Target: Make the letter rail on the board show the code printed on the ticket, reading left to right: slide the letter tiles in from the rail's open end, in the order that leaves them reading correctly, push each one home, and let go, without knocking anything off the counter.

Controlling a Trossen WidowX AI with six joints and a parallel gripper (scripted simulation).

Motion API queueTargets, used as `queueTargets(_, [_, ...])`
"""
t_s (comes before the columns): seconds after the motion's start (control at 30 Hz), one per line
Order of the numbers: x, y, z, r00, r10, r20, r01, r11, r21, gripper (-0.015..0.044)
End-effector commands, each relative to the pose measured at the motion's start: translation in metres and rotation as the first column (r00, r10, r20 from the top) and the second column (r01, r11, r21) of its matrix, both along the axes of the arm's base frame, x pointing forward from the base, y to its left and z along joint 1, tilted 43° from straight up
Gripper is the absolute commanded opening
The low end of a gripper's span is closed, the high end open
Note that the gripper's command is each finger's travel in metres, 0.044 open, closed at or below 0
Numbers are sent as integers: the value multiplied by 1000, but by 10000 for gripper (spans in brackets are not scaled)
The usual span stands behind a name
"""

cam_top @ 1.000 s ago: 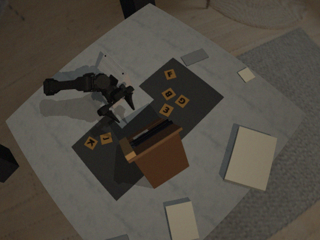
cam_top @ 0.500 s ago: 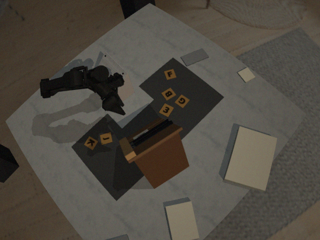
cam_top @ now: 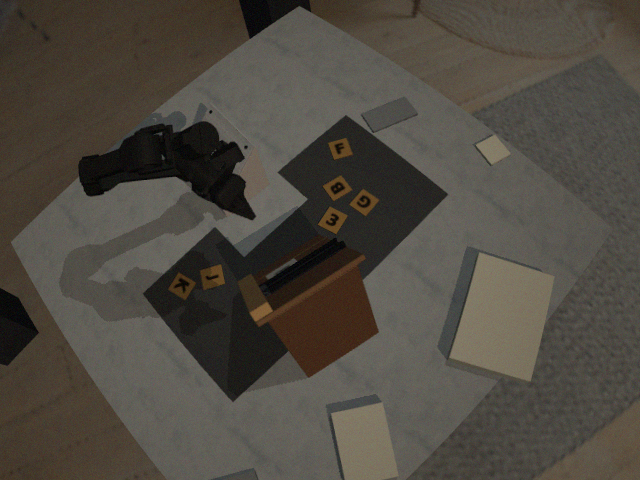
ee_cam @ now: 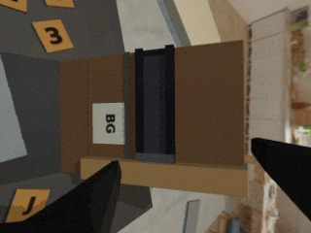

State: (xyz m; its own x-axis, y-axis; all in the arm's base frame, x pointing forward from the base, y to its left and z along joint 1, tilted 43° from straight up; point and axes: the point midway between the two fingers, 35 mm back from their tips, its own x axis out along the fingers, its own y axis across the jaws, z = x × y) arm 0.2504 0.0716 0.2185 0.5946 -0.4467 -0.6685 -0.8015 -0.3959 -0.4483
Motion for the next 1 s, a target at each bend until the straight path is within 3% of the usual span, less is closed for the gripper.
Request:
queueTargets(0.0, [0, 1, 1, 1000, 7, -6, -7, 1000, -1, 440])
queueTargets(0.23, [-3, 29, -14, 1000, 7, -5, -7, 1000, 0, 440])
queueTargets(0.57, [-3, 29, -14, 1000, 7, -5, -7, 1000, 0, 440])
queueTargets(0.6, [-2, 30, -16, 1000, -5, -1, 5, 1000, 9, 414])
queueTargets(0.7, [10, 41, -32, 983, -176, 48, 169, 977, 129, 340])
queueTargets(0.83, [29, 57, -66, 876, -473, 96, 421, 845, 330, 340])
queueTargets(0.97, [46, 69, -105, 675, -731, 97, 597, 619, 511, 340])
